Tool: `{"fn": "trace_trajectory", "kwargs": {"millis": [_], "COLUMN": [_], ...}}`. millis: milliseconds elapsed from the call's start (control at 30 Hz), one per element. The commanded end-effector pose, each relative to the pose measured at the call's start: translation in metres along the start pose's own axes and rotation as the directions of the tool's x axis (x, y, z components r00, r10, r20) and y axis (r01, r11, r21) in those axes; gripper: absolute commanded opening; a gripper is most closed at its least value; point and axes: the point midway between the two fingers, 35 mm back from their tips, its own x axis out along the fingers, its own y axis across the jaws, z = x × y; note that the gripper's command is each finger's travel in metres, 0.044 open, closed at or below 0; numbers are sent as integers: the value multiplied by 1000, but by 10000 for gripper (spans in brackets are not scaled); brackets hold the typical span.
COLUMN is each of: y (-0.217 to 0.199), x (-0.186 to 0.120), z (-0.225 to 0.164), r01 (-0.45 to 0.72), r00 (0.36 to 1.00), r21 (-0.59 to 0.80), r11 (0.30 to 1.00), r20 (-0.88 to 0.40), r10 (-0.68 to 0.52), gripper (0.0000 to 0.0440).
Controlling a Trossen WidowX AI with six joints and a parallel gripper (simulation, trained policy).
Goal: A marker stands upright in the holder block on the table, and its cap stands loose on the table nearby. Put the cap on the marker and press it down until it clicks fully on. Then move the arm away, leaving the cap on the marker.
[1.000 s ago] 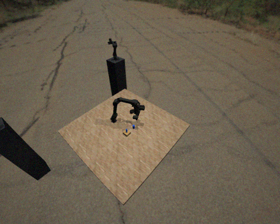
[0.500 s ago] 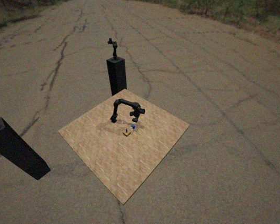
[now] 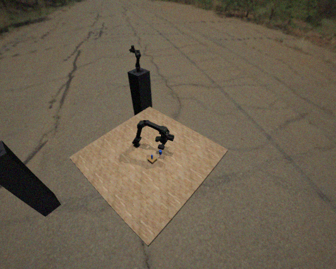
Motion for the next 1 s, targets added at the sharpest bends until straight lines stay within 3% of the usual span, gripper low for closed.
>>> {"fn": "trace_trajectory", "kwargs": {"millis": [0, 967], "y": [2, 11], "x": [7, 69], "z": [2, 18], "r01": [12, 63], "r00": [1000, 989], "r21": [-1, -45], "r11": [1000, 997], "r20": [21, 140], "r10": [-12, -56], "gripper": [326, 281]}}
